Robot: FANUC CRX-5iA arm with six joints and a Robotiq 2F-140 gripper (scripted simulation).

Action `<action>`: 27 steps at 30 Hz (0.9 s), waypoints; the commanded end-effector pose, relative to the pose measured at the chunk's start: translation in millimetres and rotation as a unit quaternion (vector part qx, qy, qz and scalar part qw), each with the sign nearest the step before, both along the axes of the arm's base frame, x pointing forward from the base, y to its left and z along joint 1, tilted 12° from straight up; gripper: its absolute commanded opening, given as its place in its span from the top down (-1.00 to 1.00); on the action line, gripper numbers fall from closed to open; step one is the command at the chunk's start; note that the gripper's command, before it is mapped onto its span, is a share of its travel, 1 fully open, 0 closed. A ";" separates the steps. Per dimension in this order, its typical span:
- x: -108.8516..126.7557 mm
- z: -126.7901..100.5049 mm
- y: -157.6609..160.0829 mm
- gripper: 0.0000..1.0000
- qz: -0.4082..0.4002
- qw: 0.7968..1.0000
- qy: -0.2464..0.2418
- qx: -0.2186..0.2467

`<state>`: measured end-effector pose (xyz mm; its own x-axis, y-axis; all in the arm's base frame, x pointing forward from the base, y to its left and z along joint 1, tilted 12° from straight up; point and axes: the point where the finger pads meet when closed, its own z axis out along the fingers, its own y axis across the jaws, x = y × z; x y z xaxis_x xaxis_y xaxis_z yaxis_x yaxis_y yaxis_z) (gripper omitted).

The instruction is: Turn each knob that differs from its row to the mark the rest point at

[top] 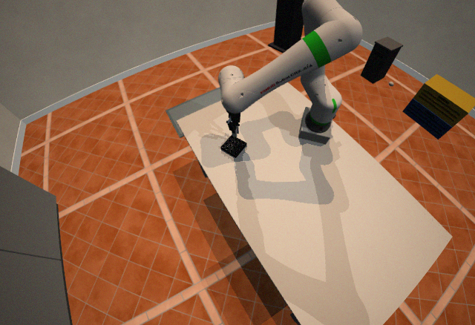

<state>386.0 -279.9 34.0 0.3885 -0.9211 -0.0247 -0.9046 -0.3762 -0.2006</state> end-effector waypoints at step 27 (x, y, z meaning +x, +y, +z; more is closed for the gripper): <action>-11.8 66.7 -7.0 -1.00 0.000 1.000 0.000 0.000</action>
<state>377.0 -285.2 84.2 0.3883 -0.9212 -0.0239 -0.9046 -0.3761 -0.2006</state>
